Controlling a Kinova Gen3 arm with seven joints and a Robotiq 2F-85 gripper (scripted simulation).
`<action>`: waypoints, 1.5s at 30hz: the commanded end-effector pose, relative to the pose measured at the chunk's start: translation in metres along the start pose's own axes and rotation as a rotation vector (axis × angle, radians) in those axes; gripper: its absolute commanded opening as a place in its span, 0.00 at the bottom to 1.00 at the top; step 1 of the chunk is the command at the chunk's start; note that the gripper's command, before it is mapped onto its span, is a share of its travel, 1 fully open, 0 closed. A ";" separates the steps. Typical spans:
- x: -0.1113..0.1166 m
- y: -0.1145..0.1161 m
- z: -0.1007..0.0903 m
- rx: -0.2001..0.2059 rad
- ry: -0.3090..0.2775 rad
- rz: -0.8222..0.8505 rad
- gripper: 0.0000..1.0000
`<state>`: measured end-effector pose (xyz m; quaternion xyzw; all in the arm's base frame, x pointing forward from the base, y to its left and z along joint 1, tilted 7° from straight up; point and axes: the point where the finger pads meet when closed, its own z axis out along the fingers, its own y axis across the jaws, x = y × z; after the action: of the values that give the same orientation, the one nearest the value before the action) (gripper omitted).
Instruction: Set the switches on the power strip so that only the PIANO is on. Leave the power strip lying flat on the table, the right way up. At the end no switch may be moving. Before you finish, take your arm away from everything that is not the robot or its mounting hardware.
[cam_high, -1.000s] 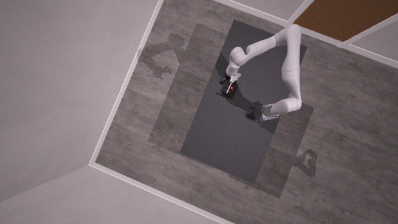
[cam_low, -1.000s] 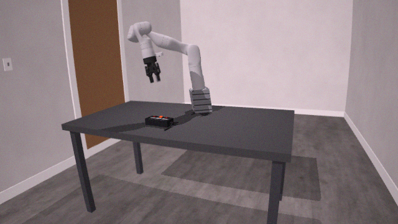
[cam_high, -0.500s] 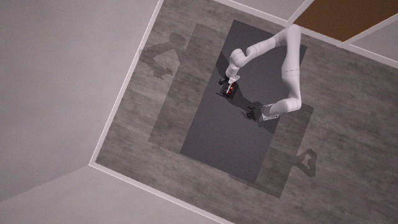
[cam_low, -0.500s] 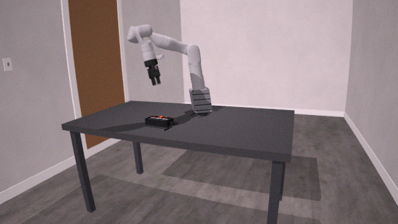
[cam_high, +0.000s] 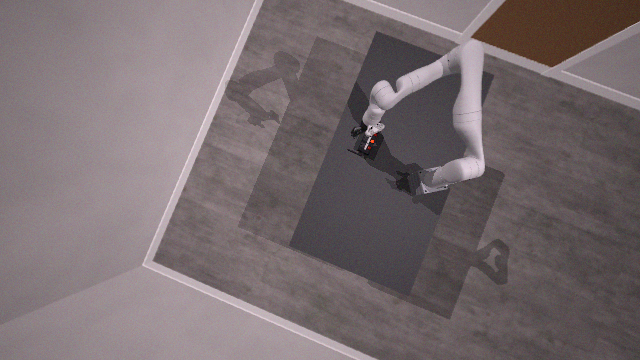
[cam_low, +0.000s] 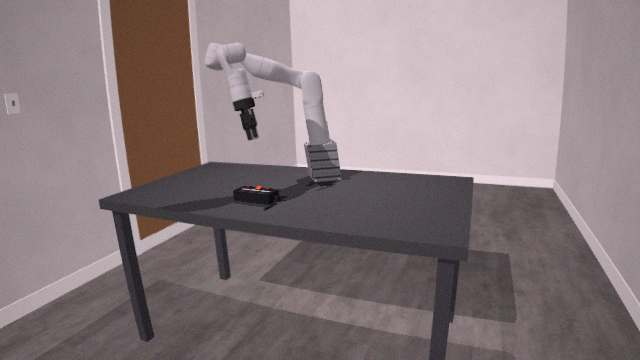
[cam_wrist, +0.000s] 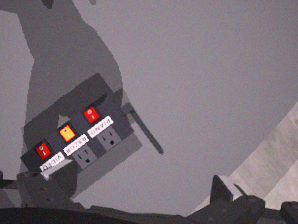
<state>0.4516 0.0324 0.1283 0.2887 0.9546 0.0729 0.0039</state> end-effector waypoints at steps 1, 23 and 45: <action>0.000 0.000 0.000 0.000 0.000 0.000 1.00; 0.002 -0.001 0.021 -0.032 -0.004 0.206 1.00; 0.003 -0.004 0.036 -0.050 -0.009 0.358 1.00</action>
<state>0.4489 0.0356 0.0920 0.4542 0.8859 0.0947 0.0015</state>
